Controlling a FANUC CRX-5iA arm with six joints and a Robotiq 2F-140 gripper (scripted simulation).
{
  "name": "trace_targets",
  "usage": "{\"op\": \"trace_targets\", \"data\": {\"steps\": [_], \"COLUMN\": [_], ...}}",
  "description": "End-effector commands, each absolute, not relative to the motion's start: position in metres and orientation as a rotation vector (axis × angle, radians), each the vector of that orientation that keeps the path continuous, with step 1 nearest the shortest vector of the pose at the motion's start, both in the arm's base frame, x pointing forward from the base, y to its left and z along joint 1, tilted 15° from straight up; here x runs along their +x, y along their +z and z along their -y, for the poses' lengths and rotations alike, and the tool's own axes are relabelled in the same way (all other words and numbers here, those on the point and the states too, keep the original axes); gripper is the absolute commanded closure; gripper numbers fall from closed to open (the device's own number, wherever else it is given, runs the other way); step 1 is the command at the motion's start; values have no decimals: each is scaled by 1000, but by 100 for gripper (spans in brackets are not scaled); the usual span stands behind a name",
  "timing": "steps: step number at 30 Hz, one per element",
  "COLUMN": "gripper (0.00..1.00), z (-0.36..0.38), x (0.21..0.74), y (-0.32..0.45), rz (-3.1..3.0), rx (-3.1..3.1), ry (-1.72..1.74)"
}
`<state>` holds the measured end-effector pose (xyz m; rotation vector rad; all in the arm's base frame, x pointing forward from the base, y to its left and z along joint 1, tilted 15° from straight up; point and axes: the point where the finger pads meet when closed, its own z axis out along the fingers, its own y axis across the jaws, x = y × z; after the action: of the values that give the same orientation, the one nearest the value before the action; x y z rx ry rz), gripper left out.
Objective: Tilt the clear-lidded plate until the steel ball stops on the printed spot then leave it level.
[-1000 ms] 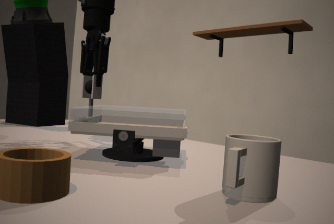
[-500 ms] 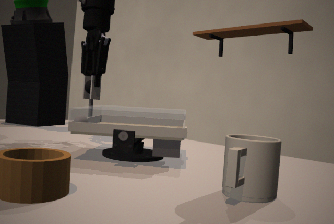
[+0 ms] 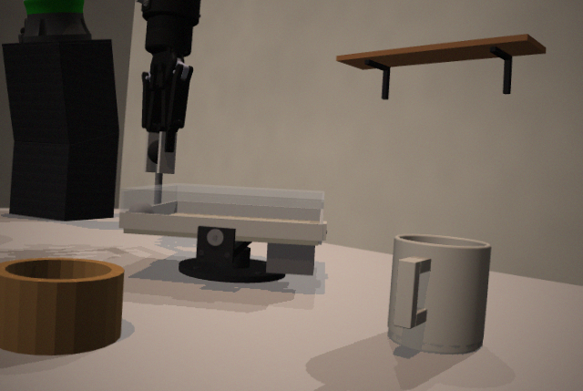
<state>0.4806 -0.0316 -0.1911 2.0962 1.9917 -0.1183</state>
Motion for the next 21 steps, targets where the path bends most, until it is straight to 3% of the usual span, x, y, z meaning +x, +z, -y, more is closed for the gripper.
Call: {"op": "trace_targets", "data": {"steps": [1, 21], "gripper": [90, 90], "z": [31, 29], "x": [481, 481], "y": [-191, -191], "rz": [-1992, -1992], "rx": [2096, 2096], "ry": [-118, -118]}}
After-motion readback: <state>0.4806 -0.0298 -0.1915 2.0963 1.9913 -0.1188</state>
